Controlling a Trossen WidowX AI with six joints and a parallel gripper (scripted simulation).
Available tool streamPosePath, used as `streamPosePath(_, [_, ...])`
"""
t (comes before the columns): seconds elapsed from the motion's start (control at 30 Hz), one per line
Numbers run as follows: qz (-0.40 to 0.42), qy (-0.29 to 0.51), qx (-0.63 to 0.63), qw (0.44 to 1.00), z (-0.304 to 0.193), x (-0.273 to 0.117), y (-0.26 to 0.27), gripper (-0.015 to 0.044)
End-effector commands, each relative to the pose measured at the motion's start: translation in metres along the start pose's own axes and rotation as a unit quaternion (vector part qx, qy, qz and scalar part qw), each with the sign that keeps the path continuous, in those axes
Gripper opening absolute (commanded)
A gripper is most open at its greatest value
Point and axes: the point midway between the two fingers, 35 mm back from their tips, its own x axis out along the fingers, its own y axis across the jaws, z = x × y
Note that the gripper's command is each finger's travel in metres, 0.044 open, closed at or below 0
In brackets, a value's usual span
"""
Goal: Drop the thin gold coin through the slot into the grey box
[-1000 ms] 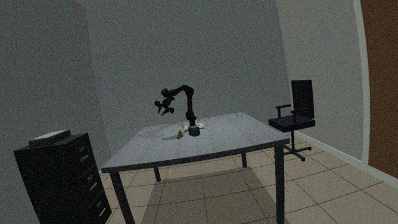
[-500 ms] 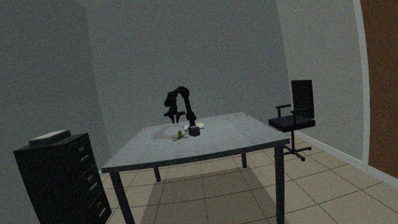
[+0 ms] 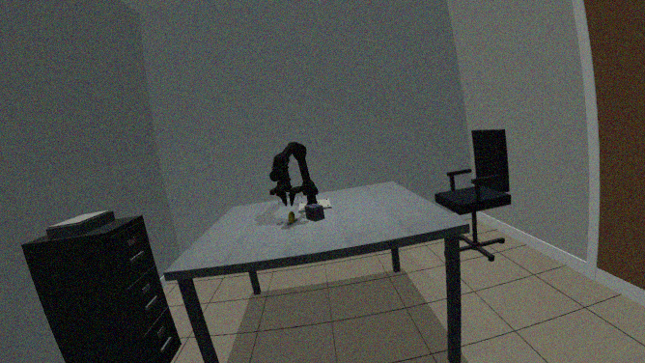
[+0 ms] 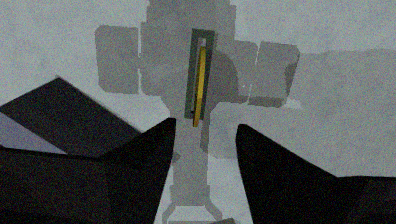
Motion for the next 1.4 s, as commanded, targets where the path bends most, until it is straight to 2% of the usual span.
streamPosePath(0.0, [0.002,-0.004,0.002,1.000,0.001,0.007,0.001,0.0161])
streamPosePath(1.37, [0.002,-0.004,0.002,1.000,0.002,0.076,0.003,0.0161])
